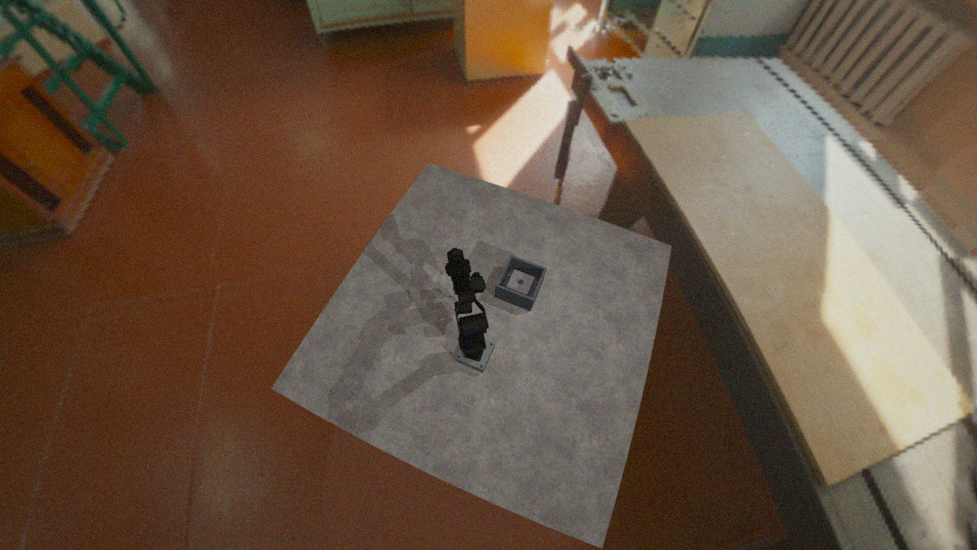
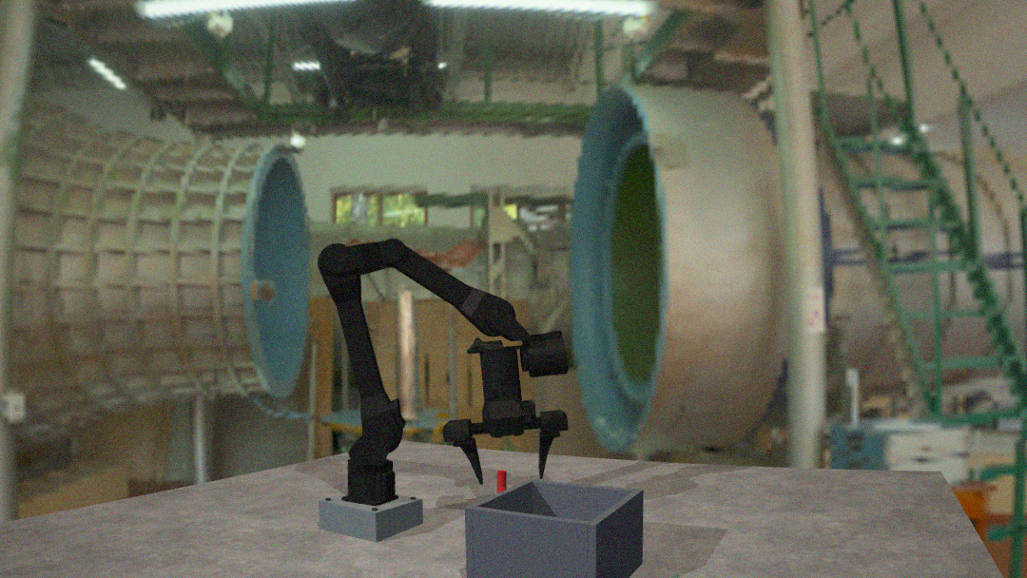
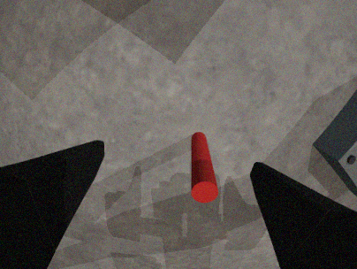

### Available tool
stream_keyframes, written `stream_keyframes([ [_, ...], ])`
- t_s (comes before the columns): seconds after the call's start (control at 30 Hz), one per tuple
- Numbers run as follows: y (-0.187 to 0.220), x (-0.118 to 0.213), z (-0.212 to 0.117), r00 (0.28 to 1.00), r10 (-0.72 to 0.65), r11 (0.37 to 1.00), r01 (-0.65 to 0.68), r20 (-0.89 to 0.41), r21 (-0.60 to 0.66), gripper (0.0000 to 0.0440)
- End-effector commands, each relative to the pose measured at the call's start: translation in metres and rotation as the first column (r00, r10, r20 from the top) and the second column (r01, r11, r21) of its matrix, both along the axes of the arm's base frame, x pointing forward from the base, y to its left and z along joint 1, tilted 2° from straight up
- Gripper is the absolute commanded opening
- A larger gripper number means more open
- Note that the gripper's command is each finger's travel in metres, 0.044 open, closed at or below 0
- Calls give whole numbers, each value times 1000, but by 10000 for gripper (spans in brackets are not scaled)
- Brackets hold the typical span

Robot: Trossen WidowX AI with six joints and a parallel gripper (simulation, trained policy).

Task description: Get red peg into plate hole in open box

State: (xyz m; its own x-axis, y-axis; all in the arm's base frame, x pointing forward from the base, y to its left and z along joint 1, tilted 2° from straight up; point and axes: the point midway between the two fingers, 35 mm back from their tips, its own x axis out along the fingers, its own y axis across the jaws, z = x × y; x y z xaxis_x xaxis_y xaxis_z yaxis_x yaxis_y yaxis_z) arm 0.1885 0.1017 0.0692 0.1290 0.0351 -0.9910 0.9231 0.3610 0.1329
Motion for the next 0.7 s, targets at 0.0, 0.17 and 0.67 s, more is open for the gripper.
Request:
stream_keyframes([
  [0.0,1,0,-14,1000,26,1000,-25,11,-15,440],
  [0.17,3,0,-32,999,49,998,-48,23,-26,426],
  [0.67,5,-7,-42,994,100,995,-100,-48,9,54],
])
